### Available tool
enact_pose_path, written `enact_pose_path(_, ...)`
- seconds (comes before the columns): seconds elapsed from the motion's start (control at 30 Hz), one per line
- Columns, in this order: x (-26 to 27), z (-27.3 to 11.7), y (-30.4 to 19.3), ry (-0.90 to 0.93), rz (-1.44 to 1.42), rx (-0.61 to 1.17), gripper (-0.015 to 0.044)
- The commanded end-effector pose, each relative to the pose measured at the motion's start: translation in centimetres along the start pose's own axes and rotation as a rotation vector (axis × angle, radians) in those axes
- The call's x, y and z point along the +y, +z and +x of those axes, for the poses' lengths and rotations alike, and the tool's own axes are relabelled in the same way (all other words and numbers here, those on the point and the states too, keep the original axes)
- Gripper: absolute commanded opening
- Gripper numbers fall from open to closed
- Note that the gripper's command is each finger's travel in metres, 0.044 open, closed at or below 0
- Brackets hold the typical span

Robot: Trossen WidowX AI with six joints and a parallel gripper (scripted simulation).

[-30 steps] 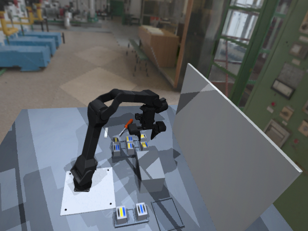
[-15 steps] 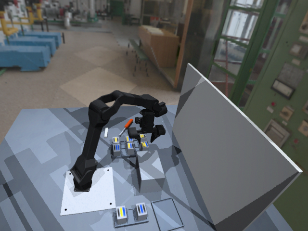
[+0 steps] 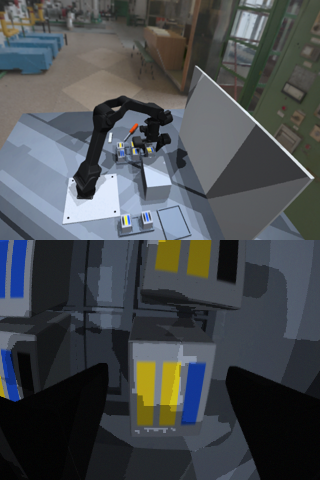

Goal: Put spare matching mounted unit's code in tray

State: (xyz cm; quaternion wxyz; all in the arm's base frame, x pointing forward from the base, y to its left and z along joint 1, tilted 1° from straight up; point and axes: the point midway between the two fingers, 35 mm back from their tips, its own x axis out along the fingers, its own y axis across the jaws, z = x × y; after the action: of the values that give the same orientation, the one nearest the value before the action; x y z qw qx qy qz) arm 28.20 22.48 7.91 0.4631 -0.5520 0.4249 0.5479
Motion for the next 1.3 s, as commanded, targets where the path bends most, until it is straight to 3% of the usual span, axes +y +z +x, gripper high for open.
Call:
enact_pose_path(0.0, 0.18, 1.07, -0.01, 0.009, -0.005, 0.0, 0.03)
enact_pose_path(0.6, 0.27, 1.79, -0.06, 0.009, -0.005, 0.0, 0.03)
enact_pose_path(0.8, 0.25, 1.67, -0.12, 0.007, 0.0, 0.003, 0.0142)
enact_pose_path(1.0, 0.25, 1.67, -0.12, 0.007, 0.0, 0.003, 0.0103)
enact_pose_path(1.13, 0.25, 1.67, -0.12, 0.007, 0.0, 0.003, 0.0)
enact_pose_path(1.27, 0.25, 1.67, -0.12, 0.007, 0.0, 0.003, 0.0)
